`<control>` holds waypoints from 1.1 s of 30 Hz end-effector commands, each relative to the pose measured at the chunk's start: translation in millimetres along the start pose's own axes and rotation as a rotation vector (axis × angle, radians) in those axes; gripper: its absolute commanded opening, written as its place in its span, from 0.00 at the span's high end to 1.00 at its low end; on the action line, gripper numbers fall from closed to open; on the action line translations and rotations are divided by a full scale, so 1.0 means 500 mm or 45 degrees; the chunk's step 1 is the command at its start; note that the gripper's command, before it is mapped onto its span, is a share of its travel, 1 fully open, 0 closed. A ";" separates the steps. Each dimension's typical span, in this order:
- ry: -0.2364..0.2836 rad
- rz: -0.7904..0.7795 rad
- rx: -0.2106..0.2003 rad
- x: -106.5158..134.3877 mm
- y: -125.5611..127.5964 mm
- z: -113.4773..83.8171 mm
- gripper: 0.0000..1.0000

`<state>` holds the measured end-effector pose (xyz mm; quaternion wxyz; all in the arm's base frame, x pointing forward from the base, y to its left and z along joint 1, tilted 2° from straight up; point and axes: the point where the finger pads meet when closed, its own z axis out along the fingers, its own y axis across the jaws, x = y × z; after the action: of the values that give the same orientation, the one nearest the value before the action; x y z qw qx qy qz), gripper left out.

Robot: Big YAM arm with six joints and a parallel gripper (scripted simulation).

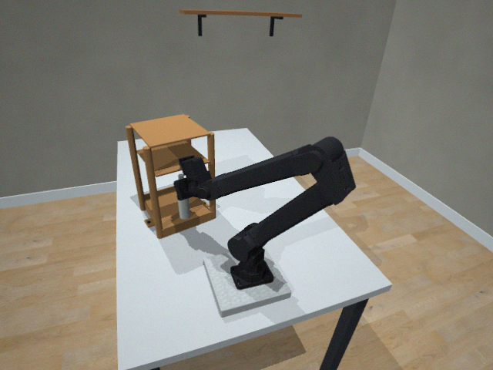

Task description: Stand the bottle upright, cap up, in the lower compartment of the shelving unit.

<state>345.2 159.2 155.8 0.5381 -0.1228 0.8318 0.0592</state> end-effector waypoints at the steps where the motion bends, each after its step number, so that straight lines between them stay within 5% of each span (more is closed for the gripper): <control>1: -0.056 0.014 0.011 -0.023 -0.011 -0.006 0.27; 33: -0.032 0.008 0.013 -0.012 -0.011 -0.003 0.27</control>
<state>345.8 159.5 159.5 0.5431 -0.1213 0.8286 0.0613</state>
